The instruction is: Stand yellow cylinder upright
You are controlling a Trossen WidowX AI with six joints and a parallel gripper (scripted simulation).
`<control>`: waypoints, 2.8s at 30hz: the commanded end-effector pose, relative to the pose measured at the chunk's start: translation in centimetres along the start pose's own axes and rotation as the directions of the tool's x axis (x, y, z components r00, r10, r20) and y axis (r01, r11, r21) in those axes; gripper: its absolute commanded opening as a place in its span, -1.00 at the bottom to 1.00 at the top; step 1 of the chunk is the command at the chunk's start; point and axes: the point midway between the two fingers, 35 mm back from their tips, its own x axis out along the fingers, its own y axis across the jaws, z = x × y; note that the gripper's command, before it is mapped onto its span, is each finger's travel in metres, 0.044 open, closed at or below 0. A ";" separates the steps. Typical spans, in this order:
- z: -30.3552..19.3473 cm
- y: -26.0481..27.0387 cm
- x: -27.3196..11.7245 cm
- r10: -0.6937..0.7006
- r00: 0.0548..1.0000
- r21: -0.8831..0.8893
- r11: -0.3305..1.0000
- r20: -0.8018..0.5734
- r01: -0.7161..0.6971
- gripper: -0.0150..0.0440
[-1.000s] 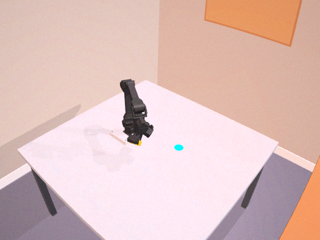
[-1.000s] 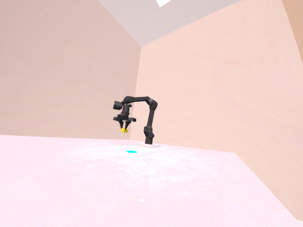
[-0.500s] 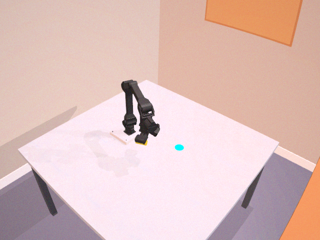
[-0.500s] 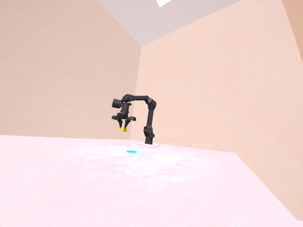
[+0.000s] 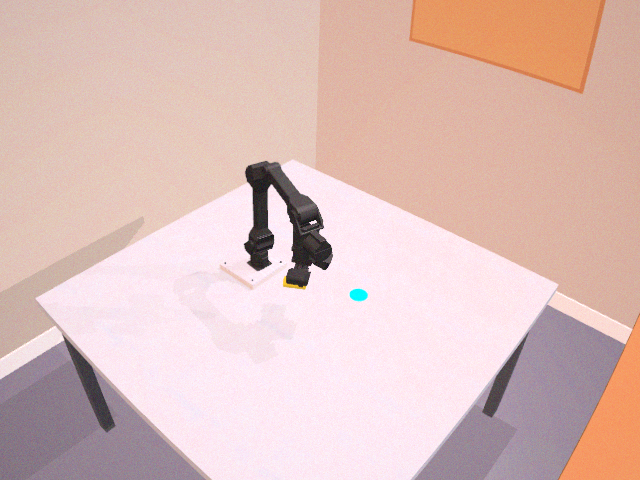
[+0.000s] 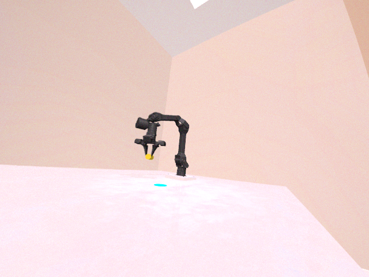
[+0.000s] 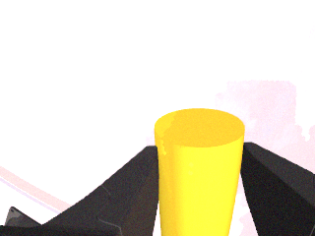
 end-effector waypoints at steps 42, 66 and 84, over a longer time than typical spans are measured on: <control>10.7 5.9 -1.2 0.003 1.000 -0.367 0.930 0.013 0.002 -0.14; 15.4 11.2 -1.5 0.007 1.000 -0.544 0.839 0.020 0.005 -0.14; 17.3 12.7 -0.9 0.042 0.996 -0.561 0.828 0.073 0.006 -0.14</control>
